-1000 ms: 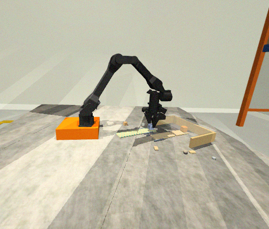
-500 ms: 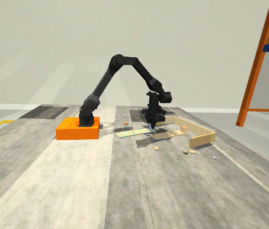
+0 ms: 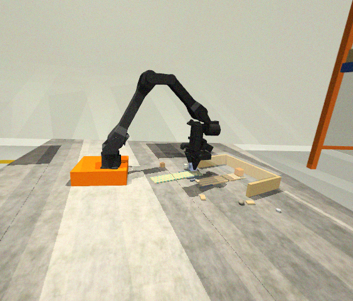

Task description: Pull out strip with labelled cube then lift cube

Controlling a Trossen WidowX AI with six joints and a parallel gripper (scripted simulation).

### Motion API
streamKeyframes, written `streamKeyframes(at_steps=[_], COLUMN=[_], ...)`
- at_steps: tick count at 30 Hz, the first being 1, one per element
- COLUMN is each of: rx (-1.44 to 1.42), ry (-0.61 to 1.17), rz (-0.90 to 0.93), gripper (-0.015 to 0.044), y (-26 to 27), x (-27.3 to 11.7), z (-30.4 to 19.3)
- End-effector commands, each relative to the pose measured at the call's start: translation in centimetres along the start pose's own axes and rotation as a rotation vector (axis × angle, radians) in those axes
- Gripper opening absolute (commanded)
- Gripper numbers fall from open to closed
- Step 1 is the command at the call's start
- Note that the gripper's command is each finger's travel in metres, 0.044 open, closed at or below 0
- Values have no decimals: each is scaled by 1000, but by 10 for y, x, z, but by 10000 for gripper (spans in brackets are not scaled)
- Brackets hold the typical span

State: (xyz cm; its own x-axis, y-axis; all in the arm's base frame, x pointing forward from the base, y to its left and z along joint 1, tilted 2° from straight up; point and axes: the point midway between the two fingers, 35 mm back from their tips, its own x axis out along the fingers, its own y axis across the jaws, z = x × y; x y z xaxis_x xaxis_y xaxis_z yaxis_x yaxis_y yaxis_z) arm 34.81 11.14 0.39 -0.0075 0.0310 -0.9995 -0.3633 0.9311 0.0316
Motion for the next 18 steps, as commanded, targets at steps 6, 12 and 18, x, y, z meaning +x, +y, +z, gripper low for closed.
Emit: streamKeyframes(at_steps=[6, 12, 18], rx=[3, 4, 4], ry=[-8, -7, -5], rz=[2, 2, 2], gripper=[0, 0, 0], y=[2, 3, 4], x=[-25, -30, -29], z=[-31, -44, -61])
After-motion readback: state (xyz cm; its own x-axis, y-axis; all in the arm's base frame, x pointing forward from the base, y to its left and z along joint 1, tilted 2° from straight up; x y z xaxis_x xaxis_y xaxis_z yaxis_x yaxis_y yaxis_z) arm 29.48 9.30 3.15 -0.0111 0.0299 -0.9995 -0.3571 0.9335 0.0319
